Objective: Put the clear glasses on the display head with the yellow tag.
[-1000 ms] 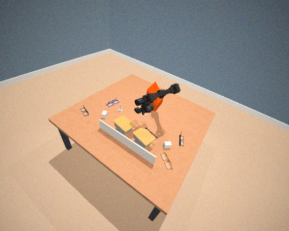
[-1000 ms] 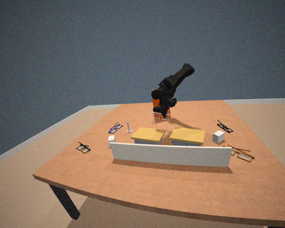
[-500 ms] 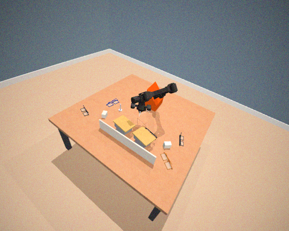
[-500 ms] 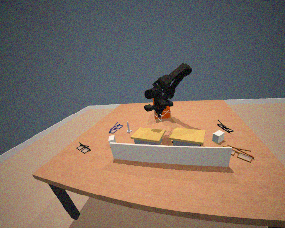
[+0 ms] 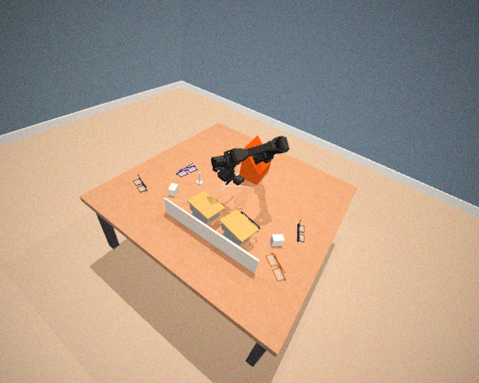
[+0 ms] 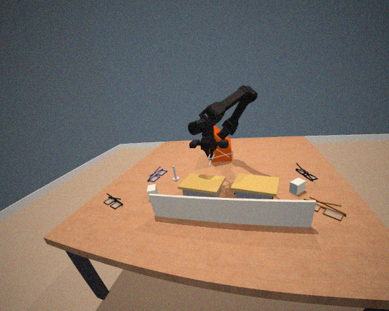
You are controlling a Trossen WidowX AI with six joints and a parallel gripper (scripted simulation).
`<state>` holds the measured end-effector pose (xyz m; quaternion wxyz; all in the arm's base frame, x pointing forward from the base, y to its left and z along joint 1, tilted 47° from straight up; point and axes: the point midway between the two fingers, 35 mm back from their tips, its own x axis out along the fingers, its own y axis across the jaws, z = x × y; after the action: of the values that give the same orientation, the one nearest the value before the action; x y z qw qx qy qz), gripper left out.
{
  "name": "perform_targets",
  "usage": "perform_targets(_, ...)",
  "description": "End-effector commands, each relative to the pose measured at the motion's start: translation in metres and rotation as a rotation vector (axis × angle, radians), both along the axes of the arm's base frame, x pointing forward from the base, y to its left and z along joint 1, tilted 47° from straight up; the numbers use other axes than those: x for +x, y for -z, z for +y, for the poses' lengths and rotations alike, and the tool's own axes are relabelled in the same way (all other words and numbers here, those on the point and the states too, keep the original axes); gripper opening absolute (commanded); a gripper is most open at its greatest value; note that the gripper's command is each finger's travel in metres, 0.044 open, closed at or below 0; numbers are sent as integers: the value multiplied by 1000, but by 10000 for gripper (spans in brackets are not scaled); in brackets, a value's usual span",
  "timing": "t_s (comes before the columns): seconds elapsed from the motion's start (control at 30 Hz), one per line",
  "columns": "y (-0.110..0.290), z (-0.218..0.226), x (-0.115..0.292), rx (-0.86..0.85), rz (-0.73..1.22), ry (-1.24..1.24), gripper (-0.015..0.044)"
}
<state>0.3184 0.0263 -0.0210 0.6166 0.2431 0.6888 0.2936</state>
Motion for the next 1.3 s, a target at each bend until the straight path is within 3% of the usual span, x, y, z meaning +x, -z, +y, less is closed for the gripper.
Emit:
perform_targets(0.0, 7, -9, 3, -26, 116, 122, 0)
perform_targets(1.27, 71, -74, -4, -213, 1180, 1204, 0)
